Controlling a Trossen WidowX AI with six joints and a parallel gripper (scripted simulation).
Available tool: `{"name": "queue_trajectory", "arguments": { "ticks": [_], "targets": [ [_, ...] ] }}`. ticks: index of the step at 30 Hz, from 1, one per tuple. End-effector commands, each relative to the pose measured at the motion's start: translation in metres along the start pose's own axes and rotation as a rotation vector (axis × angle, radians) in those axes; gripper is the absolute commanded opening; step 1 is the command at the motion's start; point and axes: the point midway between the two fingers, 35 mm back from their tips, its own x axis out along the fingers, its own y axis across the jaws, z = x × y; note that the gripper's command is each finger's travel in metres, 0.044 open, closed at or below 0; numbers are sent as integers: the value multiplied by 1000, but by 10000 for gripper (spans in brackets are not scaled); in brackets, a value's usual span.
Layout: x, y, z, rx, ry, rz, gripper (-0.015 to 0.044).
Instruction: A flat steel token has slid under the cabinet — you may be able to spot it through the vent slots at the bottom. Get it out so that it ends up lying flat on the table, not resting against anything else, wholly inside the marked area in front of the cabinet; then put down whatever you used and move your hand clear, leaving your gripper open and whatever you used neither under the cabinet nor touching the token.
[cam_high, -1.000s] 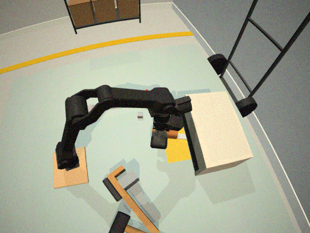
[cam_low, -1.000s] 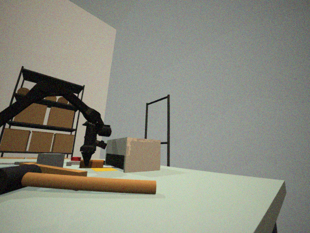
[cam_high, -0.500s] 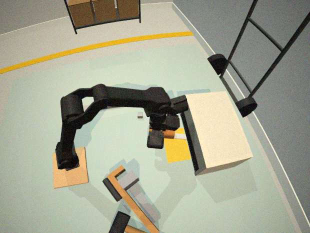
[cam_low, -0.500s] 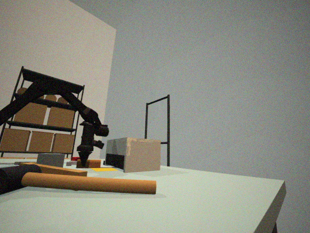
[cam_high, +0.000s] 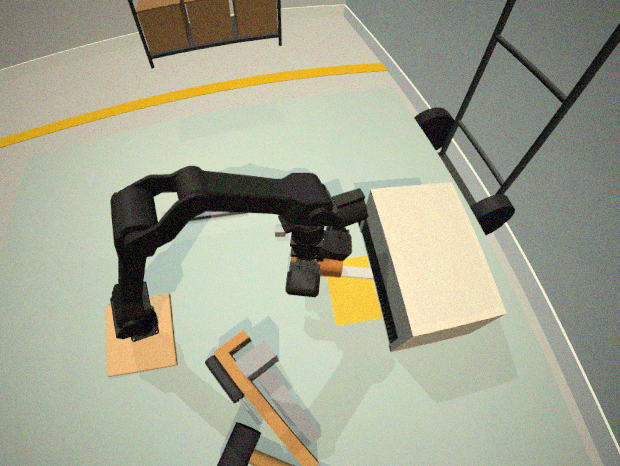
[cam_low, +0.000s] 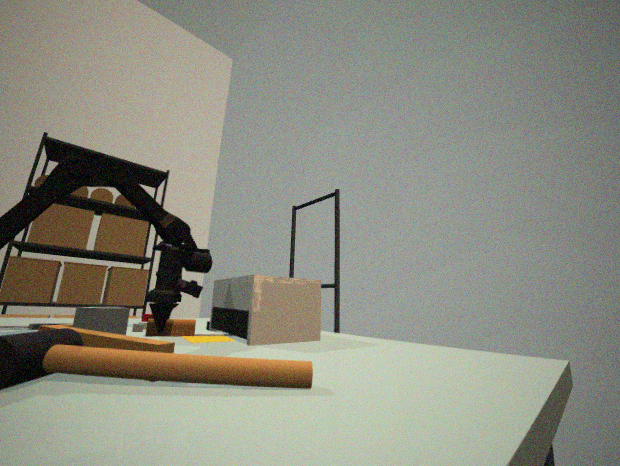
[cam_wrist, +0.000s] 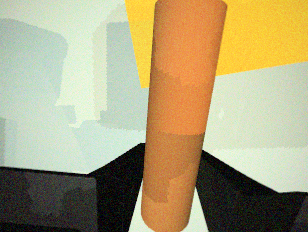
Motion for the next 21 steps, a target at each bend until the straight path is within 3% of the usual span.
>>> {"name": "queue_trajectory", "arguments": {
  "ticks": [1, 21],
  "targets": [
    [1, 0, -5, 3, -2, -5, 0],
    [1, 1, -27, 3, 0, -5, 0]
  ]
}}
